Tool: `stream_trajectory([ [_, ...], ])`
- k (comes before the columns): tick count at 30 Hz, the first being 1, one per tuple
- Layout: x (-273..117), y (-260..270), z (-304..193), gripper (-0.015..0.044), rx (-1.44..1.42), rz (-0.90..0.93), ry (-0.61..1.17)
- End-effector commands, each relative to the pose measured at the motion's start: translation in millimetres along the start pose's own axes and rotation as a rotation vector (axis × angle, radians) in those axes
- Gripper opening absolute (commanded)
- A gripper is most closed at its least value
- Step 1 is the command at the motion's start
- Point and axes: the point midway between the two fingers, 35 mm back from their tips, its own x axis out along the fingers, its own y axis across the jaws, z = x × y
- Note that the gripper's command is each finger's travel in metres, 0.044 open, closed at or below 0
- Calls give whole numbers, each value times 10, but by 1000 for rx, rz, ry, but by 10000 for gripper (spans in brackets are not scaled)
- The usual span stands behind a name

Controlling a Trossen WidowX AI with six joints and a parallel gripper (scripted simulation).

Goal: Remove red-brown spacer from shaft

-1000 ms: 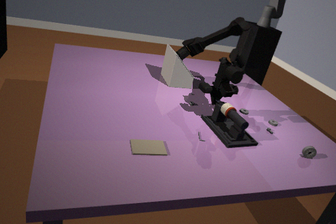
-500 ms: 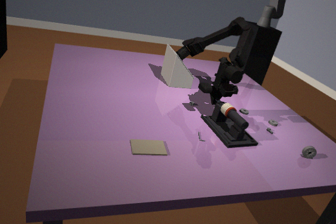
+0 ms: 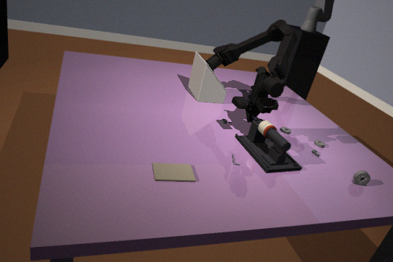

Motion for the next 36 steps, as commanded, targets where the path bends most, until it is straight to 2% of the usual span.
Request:
stream_trajectory([
  [1,-1,4,-13,0,-1,4,1],
  [36,-1,3,-50,0,-1,4,1],
])
